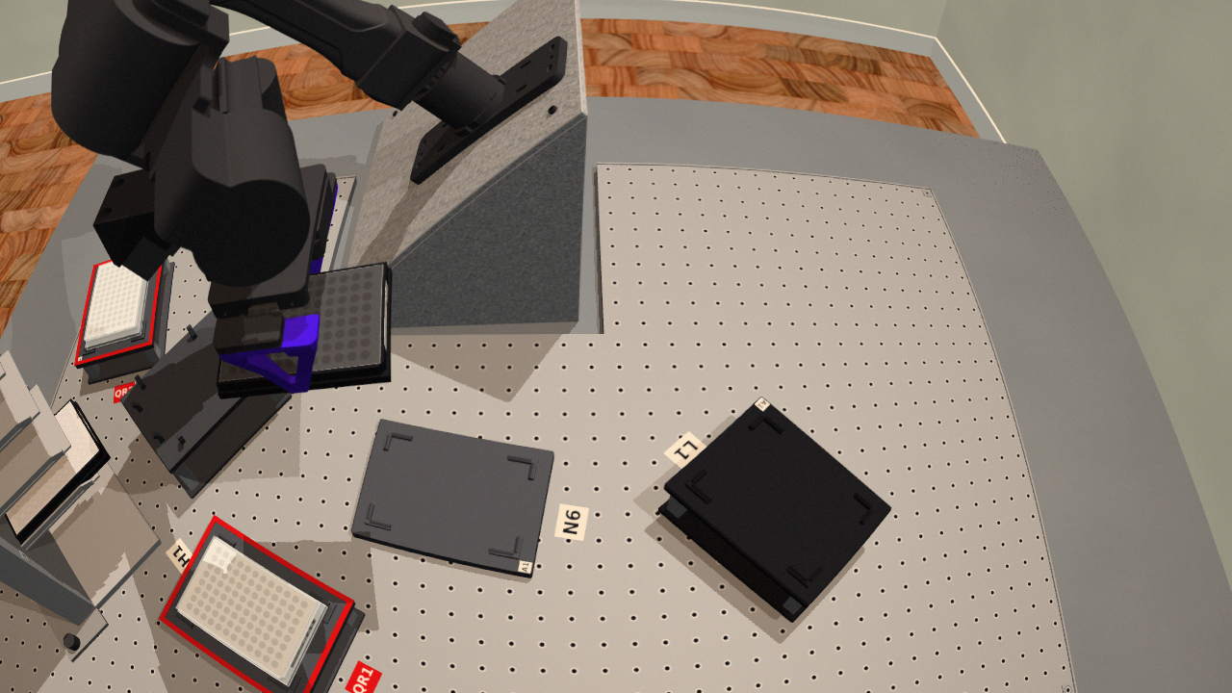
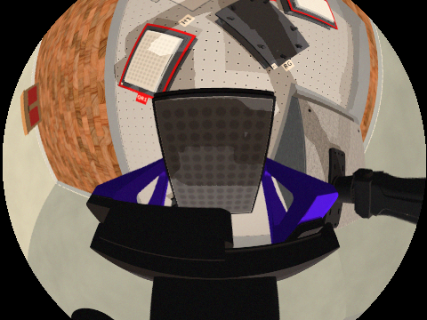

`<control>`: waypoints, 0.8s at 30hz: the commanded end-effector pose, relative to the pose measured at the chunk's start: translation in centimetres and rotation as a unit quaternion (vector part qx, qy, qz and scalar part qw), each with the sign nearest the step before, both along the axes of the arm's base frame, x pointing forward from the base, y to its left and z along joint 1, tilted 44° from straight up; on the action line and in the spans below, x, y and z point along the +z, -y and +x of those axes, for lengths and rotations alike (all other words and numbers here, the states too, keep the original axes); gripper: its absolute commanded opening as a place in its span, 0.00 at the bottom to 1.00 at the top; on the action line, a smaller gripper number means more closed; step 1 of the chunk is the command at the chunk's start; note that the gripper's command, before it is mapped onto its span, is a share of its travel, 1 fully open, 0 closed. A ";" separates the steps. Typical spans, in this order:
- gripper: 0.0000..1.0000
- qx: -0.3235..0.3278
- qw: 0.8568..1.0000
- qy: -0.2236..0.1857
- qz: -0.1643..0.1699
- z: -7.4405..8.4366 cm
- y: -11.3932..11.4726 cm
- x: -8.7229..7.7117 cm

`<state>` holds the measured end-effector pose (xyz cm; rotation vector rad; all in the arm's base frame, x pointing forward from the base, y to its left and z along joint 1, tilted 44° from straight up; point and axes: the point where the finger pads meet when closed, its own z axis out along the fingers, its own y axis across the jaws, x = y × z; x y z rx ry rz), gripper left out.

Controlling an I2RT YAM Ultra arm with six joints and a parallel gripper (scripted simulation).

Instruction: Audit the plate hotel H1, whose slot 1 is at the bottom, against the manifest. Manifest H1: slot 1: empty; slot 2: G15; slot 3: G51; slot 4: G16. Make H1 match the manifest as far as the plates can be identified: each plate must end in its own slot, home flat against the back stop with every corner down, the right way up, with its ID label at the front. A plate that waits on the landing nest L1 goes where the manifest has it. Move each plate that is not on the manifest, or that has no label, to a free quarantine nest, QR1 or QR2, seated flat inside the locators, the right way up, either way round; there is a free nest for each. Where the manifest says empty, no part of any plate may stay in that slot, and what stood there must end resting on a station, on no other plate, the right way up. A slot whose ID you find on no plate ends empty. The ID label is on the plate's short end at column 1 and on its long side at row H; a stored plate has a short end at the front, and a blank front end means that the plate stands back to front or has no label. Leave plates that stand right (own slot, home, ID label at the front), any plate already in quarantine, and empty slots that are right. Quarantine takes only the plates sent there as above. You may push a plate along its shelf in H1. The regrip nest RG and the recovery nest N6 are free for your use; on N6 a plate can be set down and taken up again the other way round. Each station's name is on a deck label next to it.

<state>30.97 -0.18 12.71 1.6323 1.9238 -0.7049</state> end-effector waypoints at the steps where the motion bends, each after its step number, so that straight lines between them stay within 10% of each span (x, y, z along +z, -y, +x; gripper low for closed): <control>1: 0.86 0.043 0.999 -0.032 -0.007 -0.1 0.4 1.0; 24: 0.86 0.126 0.986 -0.110 -0.015 -1.1 5.0 5.2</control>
